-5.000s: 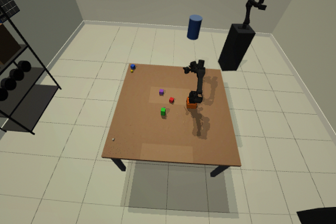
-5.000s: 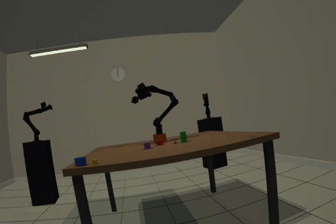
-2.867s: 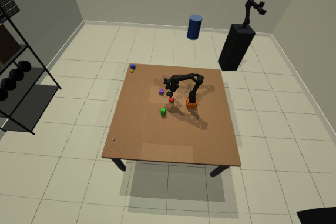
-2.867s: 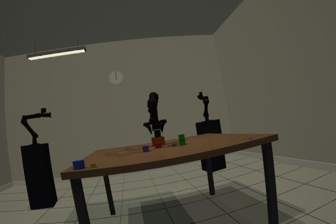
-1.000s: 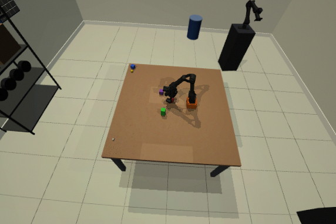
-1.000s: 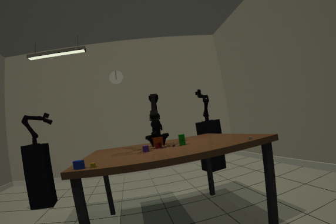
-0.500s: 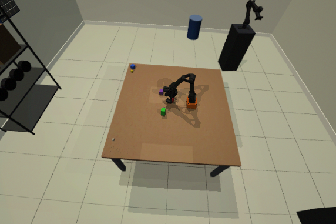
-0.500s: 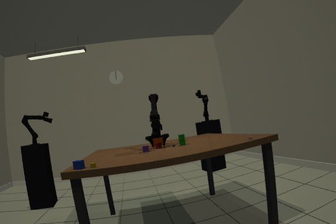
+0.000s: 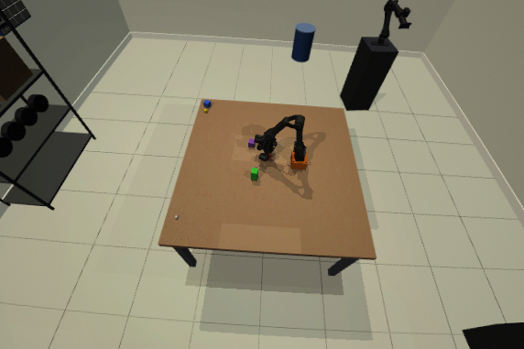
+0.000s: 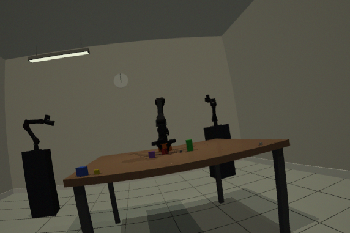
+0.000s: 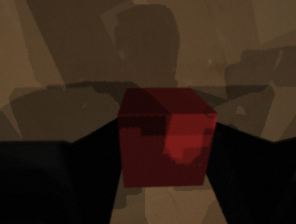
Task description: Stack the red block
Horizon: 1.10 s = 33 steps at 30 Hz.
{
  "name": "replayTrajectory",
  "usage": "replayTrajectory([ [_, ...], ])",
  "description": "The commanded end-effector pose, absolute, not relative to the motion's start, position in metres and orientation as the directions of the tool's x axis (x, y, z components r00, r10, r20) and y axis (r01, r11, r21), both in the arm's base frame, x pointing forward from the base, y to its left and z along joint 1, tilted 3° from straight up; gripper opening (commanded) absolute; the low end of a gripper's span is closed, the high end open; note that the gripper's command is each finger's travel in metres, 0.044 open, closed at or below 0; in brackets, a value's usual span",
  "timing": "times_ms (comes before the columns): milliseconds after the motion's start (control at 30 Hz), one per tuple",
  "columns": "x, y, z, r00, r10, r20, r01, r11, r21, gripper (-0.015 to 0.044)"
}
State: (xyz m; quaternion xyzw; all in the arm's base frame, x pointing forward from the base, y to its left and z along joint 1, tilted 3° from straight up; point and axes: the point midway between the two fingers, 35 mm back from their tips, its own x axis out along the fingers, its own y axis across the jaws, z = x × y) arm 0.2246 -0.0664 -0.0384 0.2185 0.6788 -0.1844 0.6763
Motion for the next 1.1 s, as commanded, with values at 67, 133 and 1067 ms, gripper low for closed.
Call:
replayTrajectory([
  [67,0.225,-0.067,-0.038,0.010,0.043,-0.999,0.549,0.835,0.042,0.0131],
  [133,0.225,-0.067,-0.036,0.010,0.043,-0.999,0.549,0.835,0.042,0.0078],
  [1067,0.224,-0.072,0.082,0.011,0.043,-0.999,0.549,0.835,0.042,0.0000],
])
